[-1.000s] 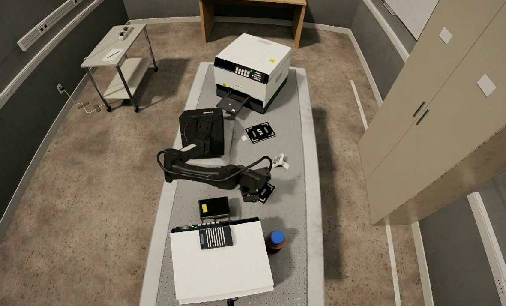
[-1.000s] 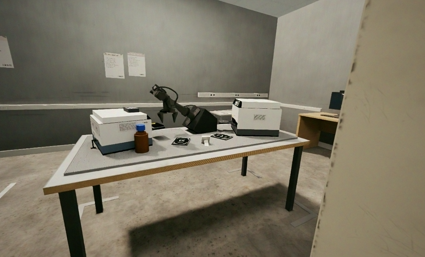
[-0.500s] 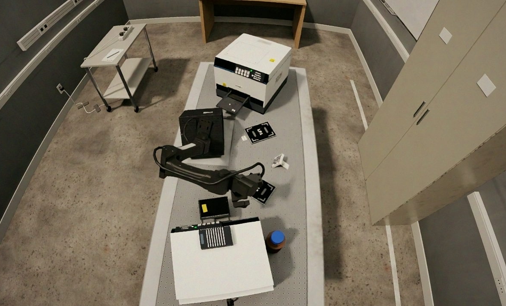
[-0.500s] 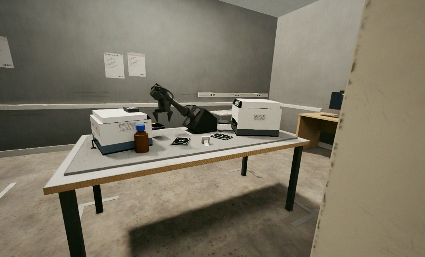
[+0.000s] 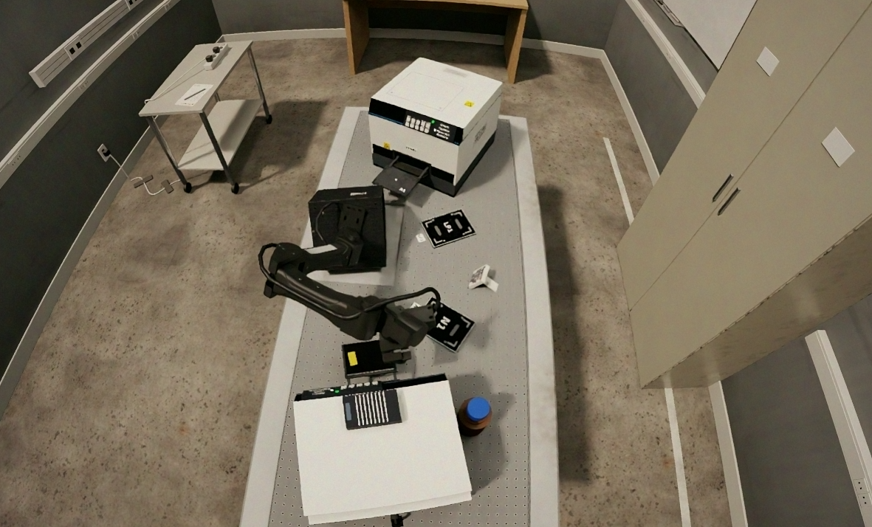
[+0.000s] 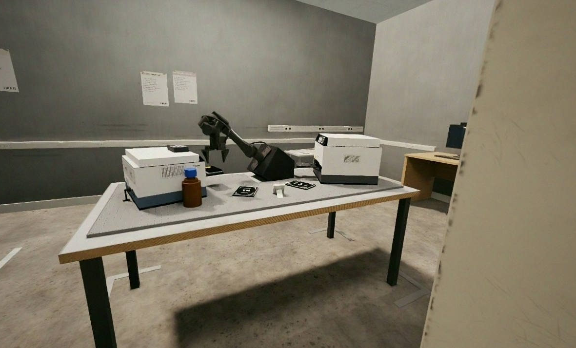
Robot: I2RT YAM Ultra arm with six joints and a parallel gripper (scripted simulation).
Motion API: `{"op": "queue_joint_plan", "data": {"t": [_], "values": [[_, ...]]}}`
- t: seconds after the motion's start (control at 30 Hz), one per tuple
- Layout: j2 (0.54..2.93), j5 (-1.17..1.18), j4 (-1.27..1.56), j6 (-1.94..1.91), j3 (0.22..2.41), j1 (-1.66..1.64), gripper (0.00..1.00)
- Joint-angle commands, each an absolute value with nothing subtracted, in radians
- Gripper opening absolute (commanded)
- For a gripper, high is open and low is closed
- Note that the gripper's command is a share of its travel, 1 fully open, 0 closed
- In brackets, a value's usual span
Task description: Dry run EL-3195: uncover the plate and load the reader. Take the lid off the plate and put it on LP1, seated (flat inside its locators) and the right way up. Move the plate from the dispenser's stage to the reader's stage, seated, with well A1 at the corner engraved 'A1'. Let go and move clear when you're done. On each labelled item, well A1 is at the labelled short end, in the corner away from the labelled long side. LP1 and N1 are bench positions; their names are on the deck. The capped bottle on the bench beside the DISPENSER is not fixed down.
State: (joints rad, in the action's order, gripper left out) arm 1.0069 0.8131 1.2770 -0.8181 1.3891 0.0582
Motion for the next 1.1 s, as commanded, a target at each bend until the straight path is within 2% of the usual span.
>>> {"op": "queue_joint_plan", "data": {"t": [0.0,0.57,1.07], "values": [[0.99,0.807,1.36,-0.808,1.436,0.075,1.0],[0.942,0.807,1.536,-0.838,1.512,0.176,1.0],[0.892,0.774,1.532,-0.908,1.497,0.224,1.0]]}}
